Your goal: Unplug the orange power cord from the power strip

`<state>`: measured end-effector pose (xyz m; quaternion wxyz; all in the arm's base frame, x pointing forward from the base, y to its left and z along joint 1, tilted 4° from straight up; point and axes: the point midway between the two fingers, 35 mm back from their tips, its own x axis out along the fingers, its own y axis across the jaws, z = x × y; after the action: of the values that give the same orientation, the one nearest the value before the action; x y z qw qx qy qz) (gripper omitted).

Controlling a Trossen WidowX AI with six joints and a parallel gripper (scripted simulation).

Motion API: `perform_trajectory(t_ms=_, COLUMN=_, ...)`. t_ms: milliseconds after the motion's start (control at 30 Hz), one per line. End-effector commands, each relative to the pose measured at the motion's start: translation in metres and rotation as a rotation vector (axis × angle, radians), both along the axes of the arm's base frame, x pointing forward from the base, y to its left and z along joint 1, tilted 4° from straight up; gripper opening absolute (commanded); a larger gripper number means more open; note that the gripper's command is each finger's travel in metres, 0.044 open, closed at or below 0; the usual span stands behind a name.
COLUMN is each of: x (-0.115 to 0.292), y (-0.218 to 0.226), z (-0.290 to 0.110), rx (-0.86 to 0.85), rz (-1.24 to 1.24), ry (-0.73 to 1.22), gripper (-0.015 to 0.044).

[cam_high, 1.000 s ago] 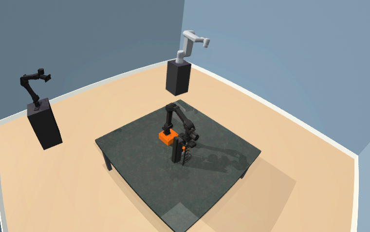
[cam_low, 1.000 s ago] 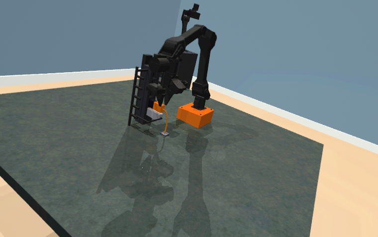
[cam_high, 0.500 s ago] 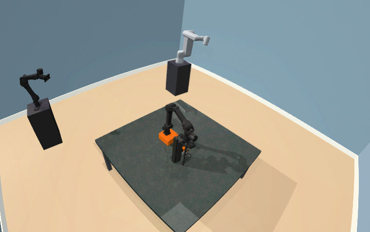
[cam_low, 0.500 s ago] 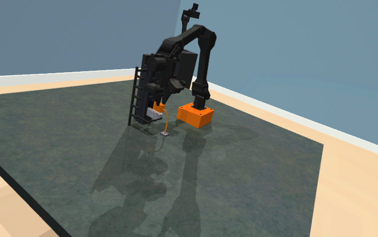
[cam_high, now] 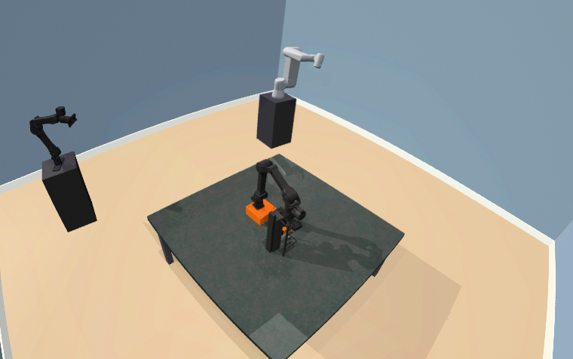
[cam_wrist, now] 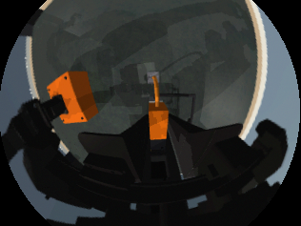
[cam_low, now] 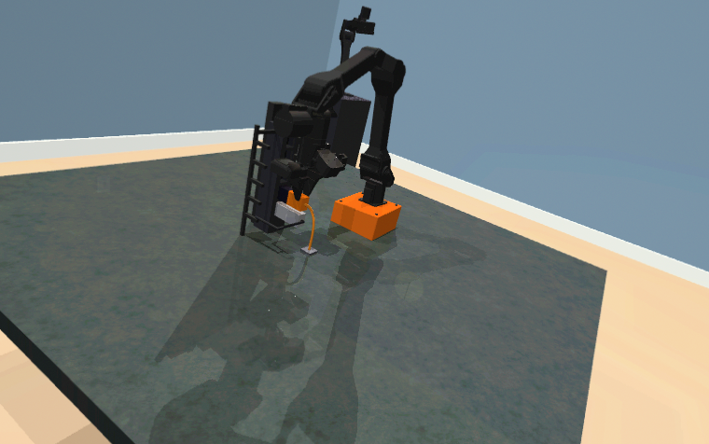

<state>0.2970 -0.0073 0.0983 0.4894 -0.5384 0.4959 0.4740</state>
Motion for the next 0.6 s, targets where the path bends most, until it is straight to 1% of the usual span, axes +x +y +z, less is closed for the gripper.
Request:
perform_trajectory(t_ms=0, x=0.001, y=0.0, z=0.0, rx=0.0, rz=-0.002, ry=-0.003, gripper=0.0022)
perform_trajectory(t_ms=133, x=0.001, y=0.0, z=0.0, rx=0.0, rz=-0.002, ry=-0.003, gripper=0.0)
perform_trajectory(t_ms=567, x=0.002, y=0.019, z=-0.001, rx=0.003, rz=0.0, ry=-0.002, gripper=0.0)
